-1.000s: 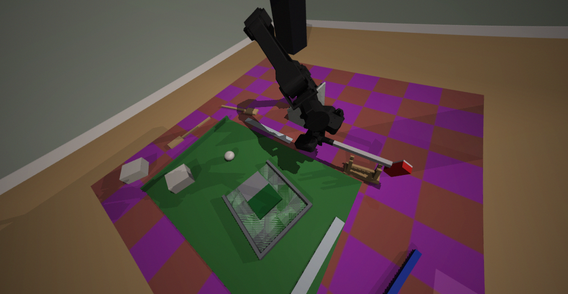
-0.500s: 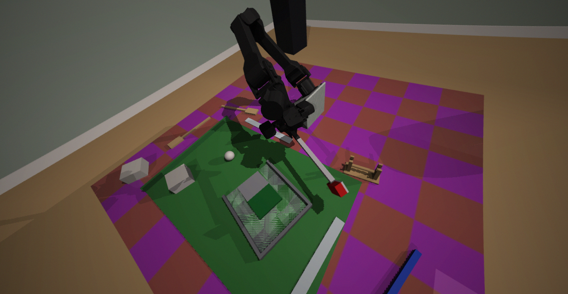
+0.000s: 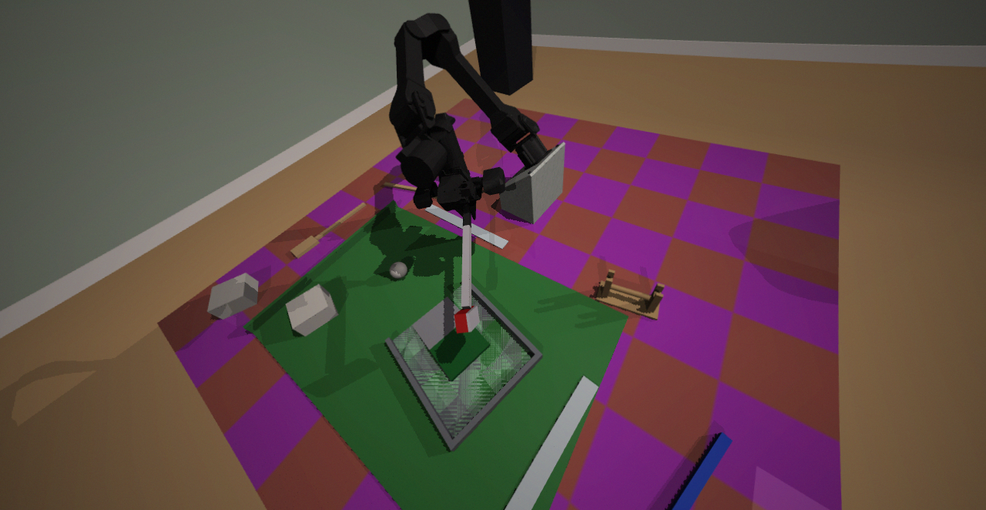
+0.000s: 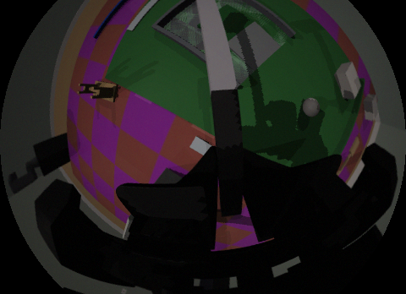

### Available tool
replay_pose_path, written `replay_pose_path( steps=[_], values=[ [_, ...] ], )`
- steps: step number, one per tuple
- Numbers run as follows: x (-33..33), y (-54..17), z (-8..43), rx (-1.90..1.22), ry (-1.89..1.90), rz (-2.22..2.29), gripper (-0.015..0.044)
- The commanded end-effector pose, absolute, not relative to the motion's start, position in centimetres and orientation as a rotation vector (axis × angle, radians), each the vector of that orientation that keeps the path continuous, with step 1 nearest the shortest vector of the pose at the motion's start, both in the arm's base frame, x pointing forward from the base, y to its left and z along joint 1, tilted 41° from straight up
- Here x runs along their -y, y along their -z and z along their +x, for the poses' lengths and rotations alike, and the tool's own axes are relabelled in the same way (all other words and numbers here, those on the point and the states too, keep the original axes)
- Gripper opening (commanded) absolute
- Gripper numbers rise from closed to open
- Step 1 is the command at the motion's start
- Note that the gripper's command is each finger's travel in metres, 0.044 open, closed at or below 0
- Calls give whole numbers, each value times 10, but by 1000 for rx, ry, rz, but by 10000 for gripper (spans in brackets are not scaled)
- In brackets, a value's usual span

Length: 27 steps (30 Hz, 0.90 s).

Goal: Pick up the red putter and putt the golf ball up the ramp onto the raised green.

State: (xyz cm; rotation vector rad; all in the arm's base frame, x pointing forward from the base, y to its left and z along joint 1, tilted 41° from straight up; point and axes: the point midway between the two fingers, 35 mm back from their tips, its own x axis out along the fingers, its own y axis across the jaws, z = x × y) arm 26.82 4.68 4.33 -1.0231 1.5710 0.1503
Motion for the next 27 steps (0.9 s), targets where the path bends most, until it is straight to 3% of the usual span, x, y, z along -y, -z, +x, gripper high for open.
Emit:
replay_pose_path(
  steps=[1,27],
  values=[
    [-28,-60,265,-1557,-33,-943,0],
    [75,-142,211,-1388,645,-466,0]
  ],
)
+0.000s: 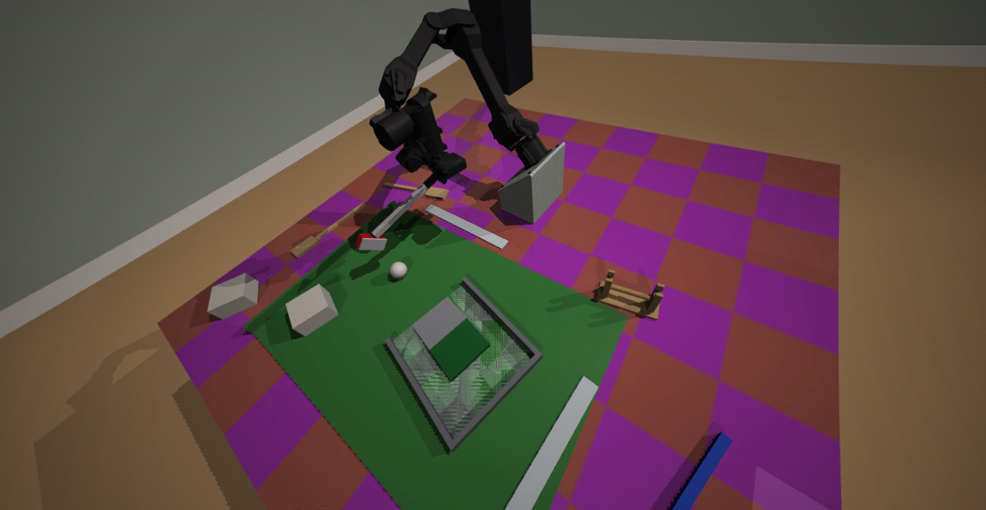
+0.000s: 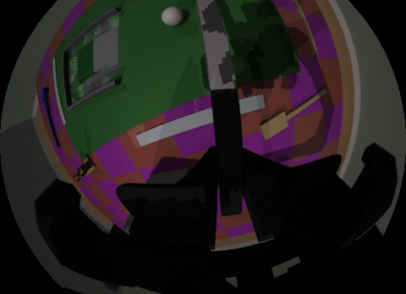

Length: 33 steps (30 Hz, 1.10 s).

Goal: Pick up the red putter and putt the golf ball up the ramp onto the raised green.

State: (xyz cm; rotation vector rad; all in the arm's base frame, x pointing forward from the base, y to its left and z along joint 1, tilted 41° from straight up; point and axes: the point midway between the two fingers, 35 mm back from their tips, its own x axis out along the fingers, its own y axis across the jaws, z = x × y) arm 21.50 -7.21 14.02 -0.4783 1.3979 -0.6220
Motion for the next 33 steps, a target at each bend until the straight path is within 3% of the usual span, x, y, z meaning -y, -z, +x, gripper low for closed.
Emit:
replay_pose_path(
  steps=[1,33],
  values=[
    [75,-142,211,-1388,645,-465,0],
    [119,-93,215,-1386,647,-467,0]
  ],
)
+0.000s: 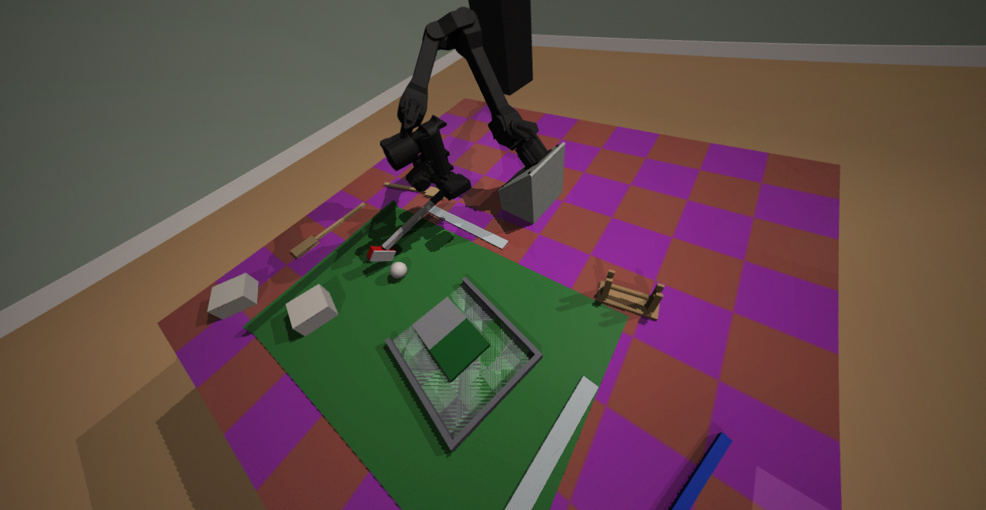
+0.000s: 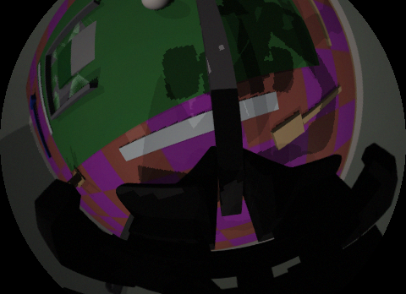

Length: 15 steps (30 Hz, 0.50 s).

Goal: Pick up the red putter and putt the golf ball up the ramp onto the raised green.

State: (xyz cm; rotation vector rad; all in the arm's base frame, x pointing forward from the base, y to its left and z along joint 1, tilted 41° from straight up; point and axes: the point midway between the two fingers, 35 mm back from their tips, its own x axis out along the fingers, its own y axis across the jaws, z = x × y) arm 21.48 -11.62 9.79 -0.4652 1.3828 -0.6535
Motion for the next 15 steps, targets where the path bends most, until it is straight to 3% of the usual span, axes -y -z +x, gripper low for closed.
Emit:
replay_pose_path(
  steps=[1,15],
  values=[
    [120,-92,215,-1386,648,-468,0],
    [122,-95,214,-1384,655,-466,0]
  ],
)
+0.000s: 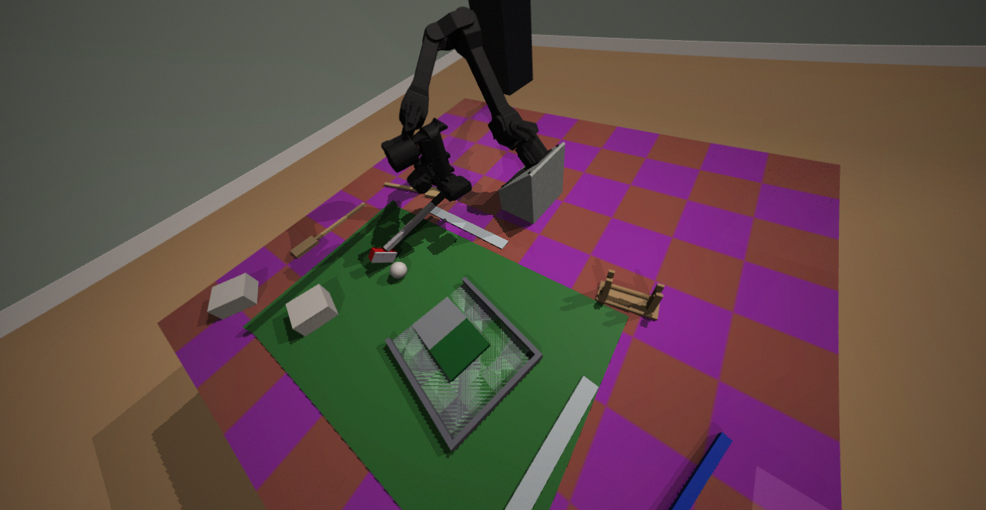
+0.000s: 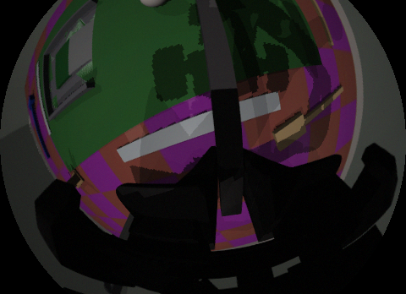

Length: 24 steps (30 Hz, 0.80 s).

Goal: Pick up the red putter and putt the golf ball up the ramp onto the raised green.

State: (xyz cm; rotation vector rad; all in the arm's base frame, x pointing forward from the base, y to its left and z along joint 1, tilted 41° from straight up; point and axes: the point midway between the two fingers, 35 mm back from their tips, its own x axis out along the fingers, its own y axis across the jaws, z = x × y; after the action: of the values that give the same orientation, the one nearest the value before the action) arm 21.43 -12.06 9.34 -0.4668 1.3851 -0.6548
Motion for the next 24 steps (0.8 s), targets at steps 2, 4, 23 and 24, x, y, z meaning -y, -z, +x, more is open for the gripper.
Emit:
replay_pose_path(
  steps=[2,4,23,24],
  values=[
    [125,-97,214,-1384,653,-466,0],
    [130,-100,213,-1385,652,-466,0],
    [85,-57,231,-1398,631,-448,0],
    [75,-48,232,-1397,631,-449,0]
  ],
)
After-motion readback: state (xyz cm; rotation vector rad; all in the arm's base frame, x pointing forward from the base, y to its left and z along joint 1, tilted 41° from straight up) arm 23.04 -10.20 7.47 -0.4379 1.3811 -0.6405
